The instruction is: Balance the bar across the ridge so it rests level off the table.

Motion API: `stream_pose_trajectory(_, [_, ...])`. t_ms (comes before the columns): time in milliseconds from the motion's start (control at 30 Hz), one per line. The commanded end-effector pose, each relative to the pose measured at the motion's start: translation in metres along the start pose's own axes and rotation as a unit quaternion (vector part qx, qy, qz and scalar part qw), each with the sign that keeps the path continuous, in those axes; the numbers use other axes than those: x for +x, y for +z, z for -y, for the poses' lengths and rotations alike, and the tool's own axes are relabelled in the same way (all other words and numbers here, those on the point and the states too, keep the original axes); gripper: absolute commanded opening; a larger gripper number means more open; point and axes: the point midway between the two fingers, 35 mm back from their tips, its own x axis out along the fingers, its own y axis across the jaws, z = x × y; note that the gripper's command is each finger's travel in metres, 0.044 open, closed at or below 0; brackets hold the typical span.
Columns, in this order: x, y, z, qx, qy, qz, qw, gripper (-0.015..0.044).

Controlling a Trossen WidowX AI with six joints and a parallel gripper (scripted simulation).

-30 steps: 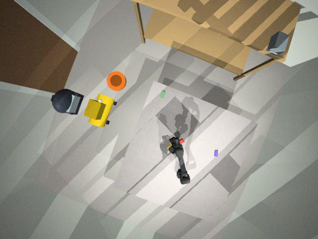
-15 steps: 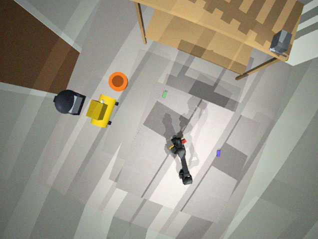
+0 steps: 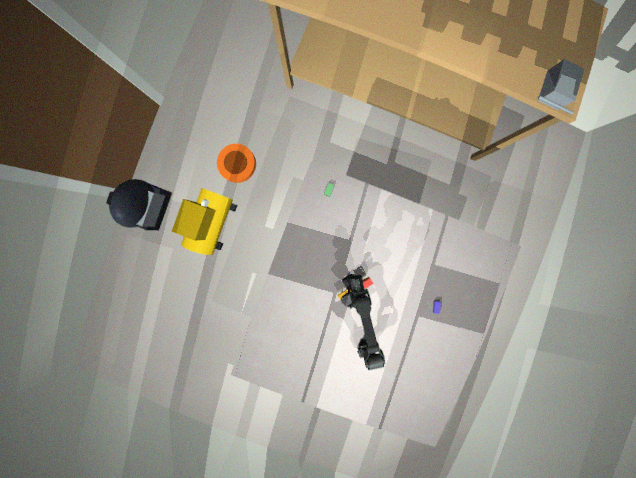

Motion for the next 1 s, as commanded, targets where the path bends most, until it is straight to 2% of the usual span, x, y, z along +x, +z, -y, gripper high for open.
stream_pose_trajectory(0, [0.0042, 0.0010, -0.0008, -0.001, 0.002, 0.003, 1.000, 0.0000])
stream_pose_trajectory(967, [0.0005, 0.0013, -0.0008, -0.001, 0.002, 0.003, 1.000, 0.0000])
